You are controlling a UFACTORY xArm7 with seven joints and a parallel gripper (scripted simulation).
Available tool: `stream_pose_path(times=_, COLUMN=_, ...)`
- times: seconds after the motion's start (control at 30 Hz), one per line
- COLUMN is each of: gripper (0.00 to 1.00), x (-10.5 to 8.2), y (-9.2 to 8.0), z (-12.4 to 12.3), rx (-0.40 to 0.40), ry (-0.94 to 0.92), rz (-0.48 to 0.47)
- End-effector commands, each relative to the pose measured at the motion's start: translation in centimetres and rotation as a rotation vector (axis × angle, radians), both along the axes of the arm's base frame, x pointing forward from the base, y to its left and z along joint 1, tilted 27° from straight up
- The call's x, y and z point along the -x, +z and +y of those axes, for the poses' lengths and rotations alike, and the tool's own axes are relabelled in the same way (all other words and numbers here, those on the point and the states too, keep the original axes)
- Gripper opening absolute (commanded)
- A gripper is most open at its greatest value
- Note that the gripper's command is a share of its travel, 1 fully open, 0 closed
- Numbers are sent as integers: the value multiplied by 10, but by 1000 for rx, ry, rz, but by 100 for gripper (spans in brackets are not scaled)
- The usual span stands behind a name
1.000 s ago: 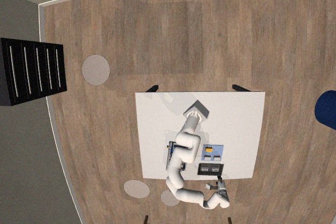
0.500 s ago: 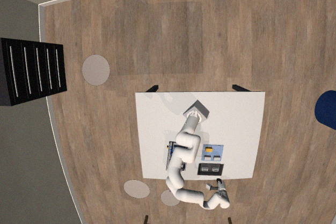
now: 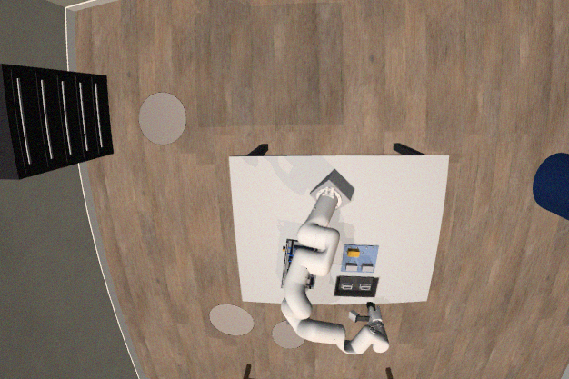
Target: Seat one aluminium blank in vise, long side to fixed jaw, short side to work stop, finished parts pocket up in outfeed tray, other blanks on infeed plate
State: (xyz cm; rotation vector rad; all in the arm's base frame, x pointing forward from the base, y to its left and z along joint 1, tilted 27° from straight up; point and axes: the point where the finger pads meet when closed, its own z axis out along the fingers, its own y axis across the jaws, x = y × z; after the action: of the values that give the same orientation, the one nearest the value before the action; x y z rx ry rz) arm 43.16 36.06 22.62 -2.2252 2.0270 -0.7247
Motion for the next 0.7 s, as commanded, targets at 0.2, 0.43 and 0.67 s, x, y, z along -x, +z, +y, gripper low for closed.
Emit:
stream_pose_path(times=0.2, gripper=0, x=1, y=2, z=2, rx=-3, ry=3, rz=-3)
stream_pose_path(times=0.43, gripper=0, x=48, y=-3, z=1, rx=-24, ry=20, rz=-2)
stream_pose_path(times=0.67, gripper=0, x=92, y=-22, z=-10, rx=-18, ry=16, rz=-2)
